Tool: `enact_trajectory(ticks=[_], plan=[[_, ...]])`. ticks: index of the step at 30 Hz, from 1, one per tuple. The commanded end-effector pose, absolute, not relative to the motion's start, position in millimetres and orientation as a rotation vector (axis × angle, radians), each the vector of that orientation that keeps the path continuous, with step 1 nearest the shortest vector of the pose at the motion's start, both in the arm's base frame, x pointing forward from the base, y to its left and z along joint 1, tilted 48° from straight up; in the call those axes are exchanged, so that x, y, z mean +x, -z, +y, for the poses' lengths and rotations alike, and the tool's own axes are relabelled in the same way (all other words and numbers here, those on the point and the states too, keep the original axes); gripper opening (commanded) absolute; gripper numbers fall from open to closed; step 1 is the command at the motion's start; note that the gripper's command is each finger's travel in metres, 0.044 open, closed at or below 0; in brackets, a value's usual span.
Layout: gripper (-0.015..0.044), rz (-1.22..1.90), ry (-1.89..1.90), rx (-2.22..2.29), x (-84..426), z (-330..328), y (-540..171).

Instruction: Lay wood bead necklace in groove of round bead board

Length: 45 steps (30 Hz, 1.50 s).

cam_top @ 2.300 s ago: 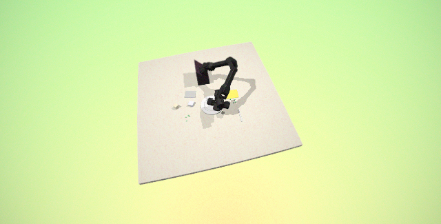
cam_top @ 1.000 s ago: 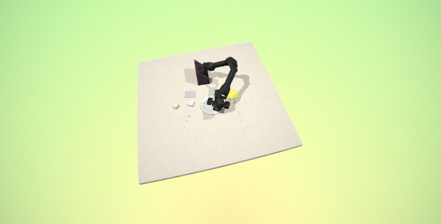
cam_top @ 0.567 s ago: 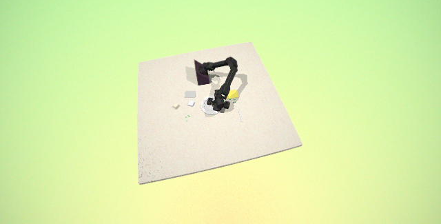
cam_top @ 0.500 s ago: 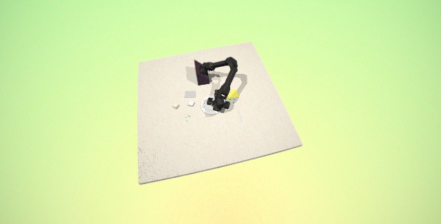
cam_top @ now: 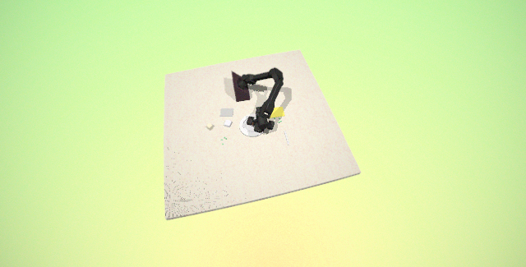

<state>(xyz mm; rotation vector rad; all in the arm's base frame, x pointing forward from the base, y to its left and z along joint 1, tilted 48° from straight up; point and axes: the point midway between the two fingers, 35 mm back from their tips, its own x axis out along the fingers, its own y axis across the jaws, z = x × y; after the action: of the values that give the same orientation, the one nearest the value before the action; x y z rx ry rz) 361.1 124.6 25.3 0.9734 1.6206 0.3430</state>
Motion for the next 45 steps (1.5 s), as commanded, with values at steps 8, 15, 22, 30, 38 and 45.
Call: enact_trajectory(ticks=[8,15,22,30,38,45], plan=[[0.0184,1.621,-0.339,0.981,361.0,118.9,-30.4],[0.0367,1.621,-0.339,0.981,361.0,118.9,-30.4],[0.0440,1.621,-0.339,0.981,361.0,118.9,-30.4],[0.0440,1.621,-0.339,0.981,361.0,118.9,-30.4],[0.0440,1.621,-0.339,0.981,361.0,118.9,-30.4],[0.0380,1.576,-0.446,0.875,360.8,118.0,-32.4]])
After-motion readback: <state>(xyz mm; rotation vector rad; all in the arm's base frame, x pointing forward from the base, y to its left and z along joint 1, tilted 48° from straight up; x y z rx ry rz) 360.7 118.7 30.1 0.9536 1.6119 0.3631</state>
